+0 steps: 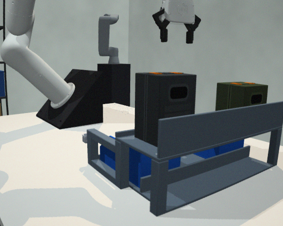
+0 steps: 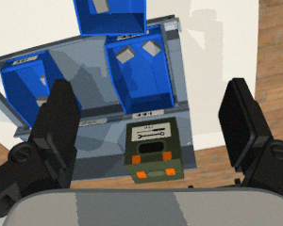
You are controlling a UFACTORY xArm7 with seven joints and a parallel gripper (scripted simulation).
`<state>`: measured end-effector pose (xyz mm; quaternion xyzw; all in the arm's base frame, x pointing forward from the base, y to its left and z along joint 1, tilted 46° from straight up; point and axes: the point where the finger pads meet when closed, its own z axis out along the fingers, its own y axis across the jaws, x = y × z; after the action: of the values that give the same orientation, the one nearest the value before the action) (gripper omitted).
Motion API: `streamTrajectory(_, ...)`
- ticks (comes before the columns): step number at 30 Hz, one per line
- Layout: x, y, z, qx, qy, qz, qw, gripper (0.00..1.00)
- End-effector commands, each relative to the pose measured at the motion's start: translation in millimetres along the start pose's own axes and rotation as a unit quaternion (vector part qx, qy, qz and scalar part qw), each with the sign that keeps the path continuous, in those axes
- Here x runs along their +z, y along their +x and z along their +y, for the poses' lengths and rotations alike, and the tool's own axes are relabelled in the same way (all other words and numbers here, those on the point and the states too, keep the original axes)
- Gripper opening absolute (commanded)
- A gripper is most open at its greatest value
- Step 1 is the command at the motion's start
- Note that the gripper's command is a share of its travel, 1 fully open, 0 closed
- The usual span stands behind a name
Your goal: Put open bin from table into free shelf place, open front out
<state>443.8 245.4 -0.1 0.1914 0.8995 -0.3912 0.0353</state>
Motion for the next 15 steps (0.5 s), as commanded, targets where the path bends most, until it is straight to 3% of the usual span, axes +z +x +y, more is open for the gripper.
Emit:
streamTrajectory(1, -2.5, -0.5, 0.0, 0.000, -0.003, -0.001, 1.000, 1.00)
streamTrajectory(12, -2.5, -0.5, 0.0, 0.000, -0.003, -0.001, 1.000, 1.00)
streamTrajectory(15, 30.5, -0.9, -0.5, 0.000, -0.003, -0.001, 1.000, 1.00)
